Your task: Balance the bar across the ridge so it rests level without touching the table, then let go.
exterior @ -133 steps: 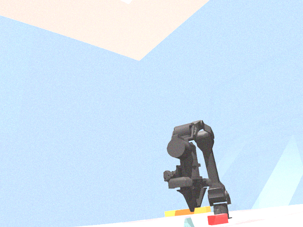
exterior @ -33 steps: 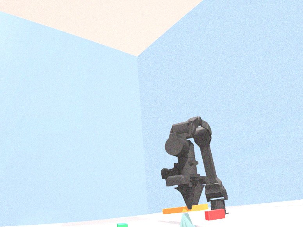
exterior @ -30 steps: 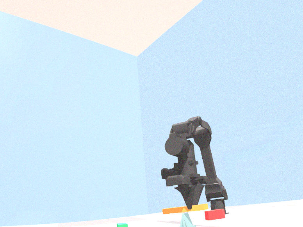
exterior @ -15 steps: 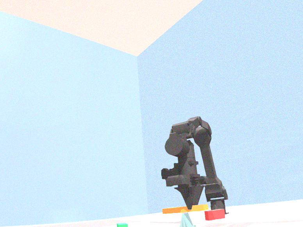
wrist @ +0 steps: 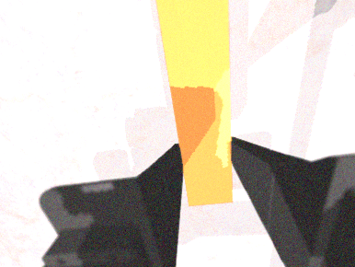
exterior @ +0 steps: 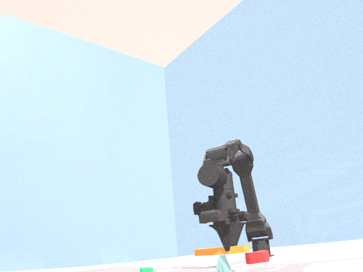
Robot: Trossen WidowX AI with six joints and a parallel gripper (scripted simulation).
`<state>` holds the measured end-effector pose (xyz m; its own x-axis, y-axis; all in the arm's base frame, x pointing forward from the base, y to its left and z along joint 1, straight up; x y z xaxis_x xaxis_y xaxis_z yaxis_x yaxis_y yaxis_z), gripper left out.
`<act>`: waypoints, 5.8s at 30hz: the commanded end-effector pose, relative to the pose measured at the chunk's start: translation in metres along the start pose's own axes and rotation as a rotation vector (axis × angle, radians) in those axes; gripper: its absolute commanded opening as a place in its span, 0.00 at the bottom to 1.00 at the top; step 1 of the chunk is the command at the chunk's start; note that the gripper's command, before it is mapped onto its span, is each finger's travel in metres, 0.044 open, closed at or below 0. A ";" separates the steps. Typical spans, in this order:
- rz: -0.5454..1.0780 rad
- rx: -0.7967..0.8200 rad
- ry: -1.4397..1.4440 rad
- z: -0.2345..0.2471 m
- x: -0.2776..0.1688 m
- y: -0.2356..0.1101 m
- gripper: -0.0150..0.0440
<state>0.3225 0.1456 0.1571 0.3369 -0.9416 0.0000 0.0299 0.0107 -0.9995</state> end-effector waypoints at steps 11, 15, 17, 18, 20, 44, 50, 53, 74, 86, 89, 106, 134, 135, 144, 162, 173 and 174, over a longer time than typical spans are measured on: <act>0.003 -0.001 0.001 0.000 0.000 0.000 0.25; 0.003 -0.001 0.001 0.000 0.000 0.000 0.25; 0.003 -0.001 0.001 0.000 0.000 0.000 0.25; 0.003 -0.001 0.001 0.000 0.000 0.000 0.25; 0.003 -0.001 0.001 0.000 0.000 0.000 0.25; 0.003 -0.001 0.001 0.000 -0.001 0.000 0.25; 0.003 -0.001 0.001 0.000 -0.001 -0.001 0.25; 0.003 -0.001 0.001 0.000 -0.001 -0.001 0.25; 0.003 -0.001 0.001 0.001 -0.001 -0.001 0.25; 0.003 -0.001 0.001 0.001 -0.001 -0.001 0.25; 0.003 -0.001 0.001 0.001 -0.001 -0.001 0.25; 0.003 -0.001 0.001 0.001 -0.001 -0.002 0.25; 0.003 -0.001 0.001 0.001 -0.001 -0.001 0.25; 0.000 0.000 -0.001 0.001 0.000 -0.001 0.25; 0.000 0.000 -0.001 0.001 0.000 -0.001 0.25; 0.000 0.000 -0.001 0.001 0.000 -0.001 0.25; 0.000 0.000 -0.001 0.001 0.000 -0.001 0.54; 0.000 0.000 -0.001 0.001 0.000 -0.001 0.54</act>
<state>0.3231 0.1462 0.1585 0.3376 -0.9413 0.0000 0.0297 0.0107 -0.9995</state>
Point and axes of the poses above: the point midway between the two fingers, 35 mm back from their tips, its own y axis out along the fingers, its own z axis across the jaws, x = y × z, the point moved 6 cm from there along -y, back along the fingers, and after that the axes turned 4 degrees about -y, right-handed, at the moved point
